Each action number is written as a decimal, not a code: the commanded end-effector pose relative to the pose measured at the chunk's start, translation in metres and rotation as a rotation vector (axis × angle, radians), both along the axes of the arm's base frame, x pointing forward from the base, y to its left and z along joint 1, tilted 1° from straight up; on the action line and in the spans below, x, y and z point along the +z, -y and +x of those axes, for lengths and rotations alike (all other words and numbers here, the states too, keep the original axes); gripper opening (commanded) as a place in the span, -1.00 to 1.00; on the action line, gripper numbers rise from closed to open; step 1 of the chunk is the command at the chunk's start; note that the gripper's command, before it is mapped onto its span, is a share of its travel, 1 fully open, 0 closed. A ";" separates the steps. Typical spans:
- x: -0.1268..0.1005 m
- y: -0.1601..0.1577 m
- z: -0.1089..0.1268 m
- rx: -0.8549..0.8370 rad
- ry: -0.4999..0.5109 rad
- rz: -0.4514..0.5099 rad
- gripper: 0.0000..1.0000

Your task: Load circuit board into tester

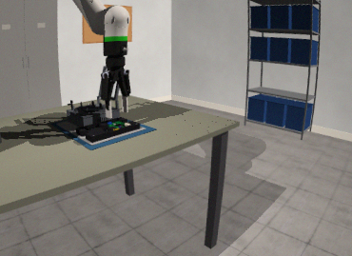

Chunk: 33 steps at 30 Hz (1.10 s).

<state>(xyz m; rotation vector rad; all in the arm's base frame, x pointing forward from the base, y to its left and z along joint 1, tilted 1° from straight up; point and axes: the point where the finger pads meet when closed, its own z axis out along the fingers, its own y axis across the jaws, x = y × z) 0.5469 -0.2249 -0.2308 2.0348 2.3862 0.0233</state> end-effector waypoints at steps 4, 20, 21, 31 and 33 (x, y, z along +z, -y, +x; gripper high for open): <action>0.000 0.000 0.000 -0.176 -0.004 -0.013 0.16; 0.000 0.000 0.000 -0.209 -0.004 -0.013 0.16; 0.000 0.000 0.000 -0.209 -0.004 -0.013 0.16; 0.000 0.000 0.000 -0.209 -0.004 -0.013 0.16; 0.000 0.000 0.000 -0.209 -0.004 -0.013 0.16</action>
